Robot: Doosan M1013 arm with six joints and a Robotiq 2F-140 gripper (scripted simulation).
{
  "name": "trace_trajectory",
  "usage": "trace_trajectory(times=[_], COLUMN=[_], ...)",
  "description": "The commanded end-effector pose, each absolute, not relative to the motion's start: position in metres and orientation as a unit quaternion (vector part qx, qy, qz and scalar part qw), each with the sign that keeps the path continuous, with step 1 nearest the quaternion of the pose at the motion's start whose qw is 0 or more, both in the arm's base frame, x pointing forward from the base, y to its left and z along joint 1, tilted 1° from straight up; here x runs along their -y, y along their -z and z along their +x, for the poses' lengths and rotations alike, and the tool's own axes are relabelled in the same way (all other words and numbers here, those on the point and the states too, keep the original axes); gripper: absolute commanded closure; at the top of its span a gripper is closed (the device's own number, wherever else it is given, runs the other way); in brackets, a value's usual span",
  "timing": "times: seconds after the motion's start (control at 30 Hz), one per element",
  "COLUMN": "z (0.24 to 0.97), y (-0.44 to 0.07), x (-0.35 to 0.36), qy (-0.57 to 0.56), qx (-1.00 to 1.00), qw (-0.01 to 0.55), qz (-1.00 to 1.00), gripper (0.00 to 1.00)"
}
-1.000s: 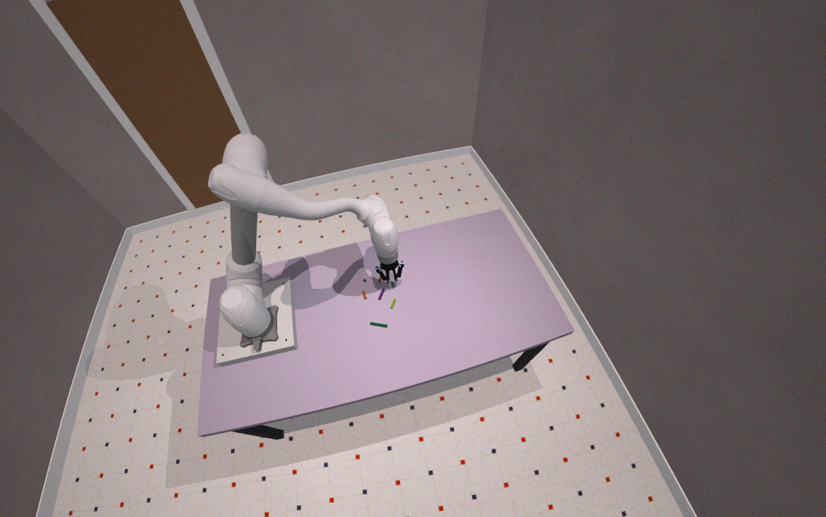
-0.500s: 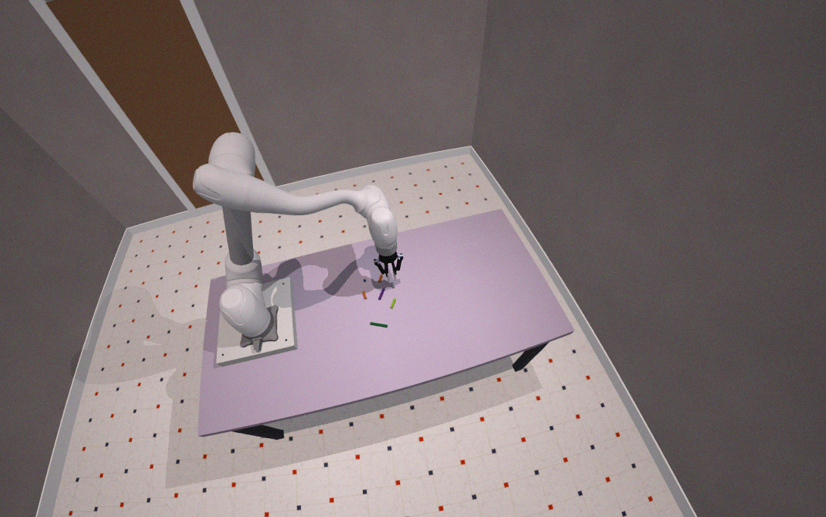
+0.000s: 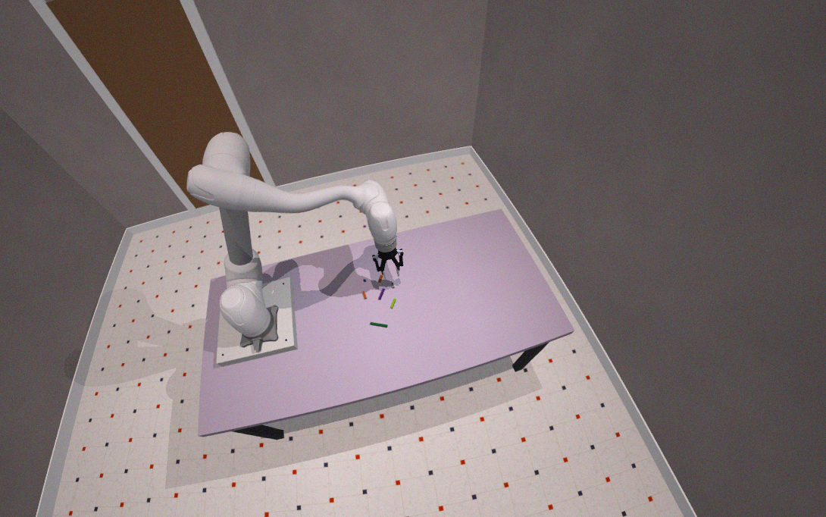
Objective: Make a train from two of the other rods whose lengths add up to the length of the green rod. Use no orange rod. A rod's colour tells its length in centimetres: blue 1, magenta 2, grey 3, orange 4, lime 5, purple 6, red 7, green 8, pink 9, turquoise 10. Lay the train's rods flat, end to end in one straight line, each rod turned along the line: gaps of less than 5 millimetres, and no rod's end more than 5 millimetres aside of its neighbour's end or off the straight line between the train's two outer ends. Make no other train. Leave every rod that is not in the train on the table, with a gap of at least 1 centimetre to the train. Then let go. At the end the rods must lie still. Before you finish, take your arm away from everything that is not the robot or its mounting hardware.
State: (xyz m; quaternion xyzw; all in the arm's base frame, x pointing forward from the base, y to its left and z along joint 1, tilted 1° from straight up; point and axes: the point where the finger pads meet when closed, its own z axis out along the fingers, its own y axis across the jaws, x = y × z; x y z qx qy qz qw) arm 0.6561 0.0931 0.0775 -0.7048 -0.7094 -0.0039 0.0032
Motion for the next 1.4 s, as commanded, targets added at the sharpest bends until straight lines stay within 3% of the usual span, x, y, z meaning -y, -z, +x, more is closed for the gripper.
trace_trajectory(times=[0.0,0.77,1.37], z=[0.656,0.656,0.653], y=[-0.078,-0.077,-0.072], x=[-0.093,-0.091,-0.068], qy=[0.004,0.004,0.005], qx=[0.709,0.730,0.898], qw=[0.003,0.003,0.002], qz=[-0.705,-0.683,-0.440], gripper=[0.00,0.00,0.00])
